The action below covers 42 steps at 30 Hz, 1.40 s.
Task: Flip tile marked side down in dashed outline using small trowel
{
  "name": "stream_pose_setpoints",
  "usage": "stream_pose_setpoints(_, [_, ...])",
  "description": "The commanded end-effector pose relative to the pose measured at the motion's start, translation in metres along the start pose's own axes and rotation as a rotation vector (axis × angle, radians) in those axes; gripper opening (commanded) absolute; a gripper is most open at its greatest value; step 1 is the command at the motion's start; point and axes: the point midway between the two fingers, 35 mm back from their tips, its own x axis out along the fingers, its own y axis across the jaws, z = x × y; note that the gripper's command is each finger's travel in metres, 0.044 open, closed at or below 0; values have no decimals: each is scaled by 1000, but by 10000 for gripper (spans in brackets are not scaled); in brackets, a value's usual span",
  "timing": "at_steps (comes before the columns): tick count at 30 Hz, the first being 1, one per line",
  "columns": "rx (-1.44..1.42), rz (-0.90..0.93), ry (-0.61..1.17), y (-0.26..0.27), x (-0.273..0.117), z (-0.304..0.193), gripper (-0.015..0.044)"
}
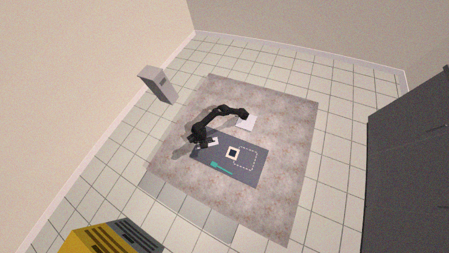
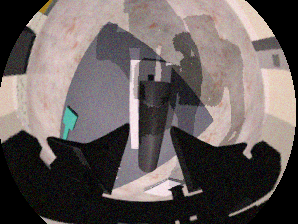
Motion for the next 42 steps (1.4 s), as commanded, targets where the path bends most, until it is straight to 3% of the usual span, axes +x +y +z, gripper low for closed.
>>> stream_pose_setpoints(1, [9, 0, 3, 0, -5, 0, 270])
stream_pose_setpoints(6, [27, 0, 3, 0, -43, 0, 270])
stream_pose_setpoints(13, [5, 0, 3, 0, -44, 0, 270])
stream_pose_setpoints(42, [-997, 2, 4, 0, -45, -2, 270])
